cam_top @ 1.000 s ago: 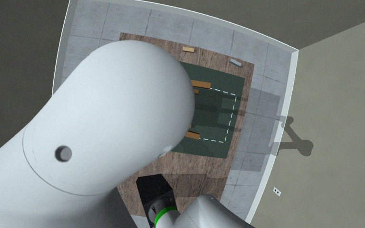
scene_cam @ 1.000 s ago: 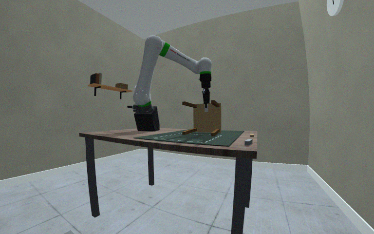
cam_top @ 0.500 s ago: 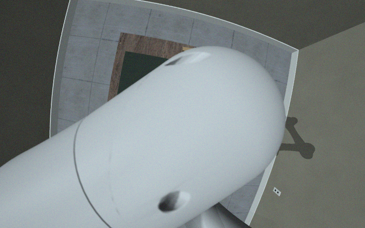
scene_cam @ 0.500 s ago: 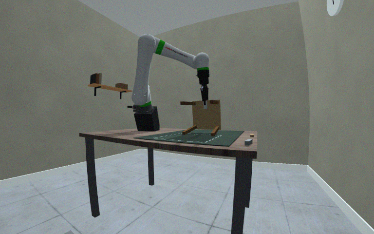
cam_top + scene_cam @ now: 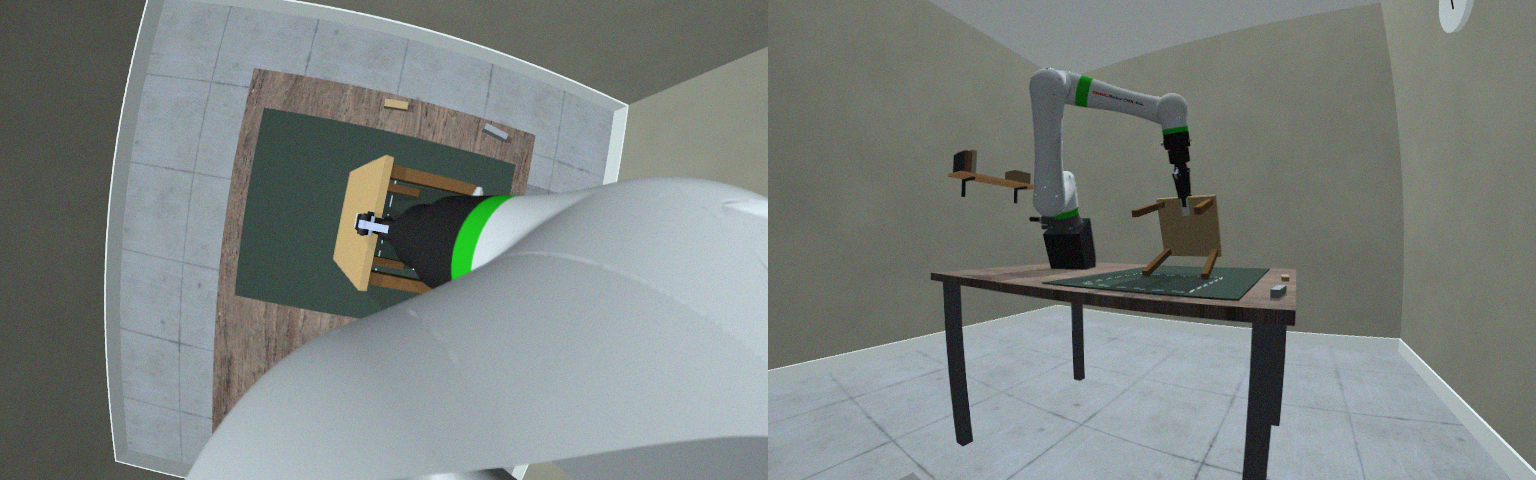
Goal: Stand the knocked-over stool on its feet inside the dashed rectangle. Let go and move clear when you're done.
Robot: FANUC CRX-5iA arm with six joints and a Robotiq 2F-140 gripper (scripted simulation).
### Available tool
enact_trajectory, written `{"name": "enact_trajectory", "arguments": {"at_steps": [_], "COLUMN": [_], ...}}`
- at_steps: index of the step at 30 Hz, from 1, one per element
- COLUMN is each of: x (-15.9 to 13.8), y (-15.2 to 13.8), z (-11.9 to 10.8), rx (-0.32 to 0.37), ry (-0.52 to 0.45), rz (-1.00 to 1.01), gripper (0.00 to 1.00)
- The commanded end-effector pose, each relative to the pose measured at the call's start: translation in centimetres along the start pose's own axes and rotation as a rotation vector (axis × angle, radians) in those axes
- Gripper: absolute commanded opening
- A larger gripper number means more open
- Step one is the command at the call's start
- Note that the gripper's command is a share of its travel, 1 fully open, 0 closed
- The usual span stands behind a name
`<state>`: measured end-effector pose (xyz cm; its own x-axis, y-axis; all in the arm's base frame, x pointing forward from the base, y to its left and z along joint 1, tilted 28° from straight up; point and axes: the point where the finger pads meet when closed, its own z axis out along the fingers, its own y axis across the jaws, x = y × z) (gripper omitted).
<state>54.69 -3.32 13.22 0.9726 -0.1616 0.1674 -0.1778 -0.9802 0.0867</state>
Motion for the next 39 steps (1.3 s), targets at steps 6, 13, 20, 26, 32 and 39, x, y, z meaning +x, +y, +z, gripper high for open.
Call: {"name": "enact_trajectory", "arguments": {"at_steps": [6, 13, 20, 26, 32, 39], "x": [0.1, 0.1, 0.0, 0.0, 0.1, 0.1], "y": [2.9, 5.7, 7.3, 10.6, 13.8, 17.3], "z": [-2.8, -4.7, -5.6, -7.1, -8.2, -8.8], "rx": [0.136, 0.266, 0.378, 0.482, 0.527, 0.657], "ry": [-0.004, -0.004, -0.006, -0.007, -0.004, -0.004], "rz": [-0.001, -0.001, 0.000, 0.001, 0.000, 0.000], "gripper": [0.10, 0.10, 0.10, 0.10, 0.10, 0.10]}}
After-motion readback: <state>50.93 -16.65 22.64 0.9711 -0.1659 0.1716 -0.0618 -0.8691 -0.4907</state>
